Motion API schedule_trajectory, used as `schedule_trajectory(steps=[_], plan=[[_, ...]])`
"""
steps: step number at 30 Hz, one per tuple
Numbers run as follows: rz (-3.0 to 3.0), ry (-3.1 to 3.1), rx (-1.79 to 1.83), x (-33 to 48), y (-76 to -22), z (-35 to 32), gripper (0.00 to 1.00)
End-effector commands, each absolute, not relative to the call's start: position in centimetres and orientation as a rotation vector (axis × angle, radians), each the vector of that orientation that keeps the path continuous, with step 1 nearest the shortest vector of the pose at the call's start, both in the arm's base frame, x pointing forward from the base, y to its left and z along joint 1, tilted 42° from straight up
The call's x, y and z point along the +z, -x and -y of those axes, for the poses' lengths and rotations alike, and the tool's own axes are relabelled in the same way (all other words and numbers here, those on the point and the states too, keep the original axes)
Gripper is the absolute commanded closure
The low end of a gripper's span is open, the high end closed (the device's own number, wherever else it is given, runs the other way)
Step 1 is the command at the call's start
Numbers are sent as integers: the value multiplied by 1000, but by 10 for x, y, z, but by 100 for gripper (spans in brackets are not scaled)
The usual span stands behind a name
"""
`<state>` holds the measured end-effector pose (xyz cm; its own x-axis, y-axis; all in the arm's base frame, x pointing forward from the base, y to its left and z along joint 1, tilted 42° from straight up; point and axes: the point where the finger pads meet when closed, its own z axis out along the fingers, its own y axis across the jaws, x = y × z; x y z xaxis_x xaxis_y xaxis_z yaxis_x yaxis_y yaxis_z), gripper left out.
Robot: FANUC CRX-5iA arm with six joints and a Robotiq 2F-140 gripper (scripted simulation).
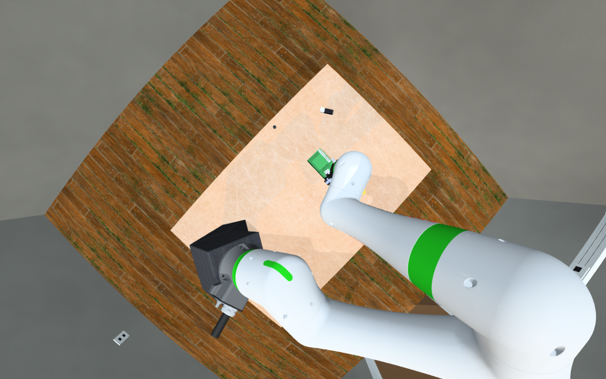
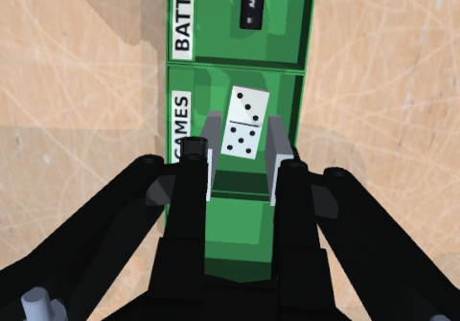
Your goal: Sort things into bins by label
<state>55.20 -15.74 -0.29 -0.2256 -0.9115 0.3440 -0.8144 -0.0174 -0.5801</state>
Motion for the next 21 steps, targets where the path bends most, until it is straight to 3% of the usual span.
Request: schedule_trajectory(steps=[1, 19, 20, 21], plan=[[-2102, 1863, -1069, 0, -550, 156, 73], [-2102, 1863, -1069, 21, -535, 143, 73], [-2137, 1801, -1058, 26, -535, 150, 60], [-2170, 1738, -1047, 30, -536, 157, 60]])
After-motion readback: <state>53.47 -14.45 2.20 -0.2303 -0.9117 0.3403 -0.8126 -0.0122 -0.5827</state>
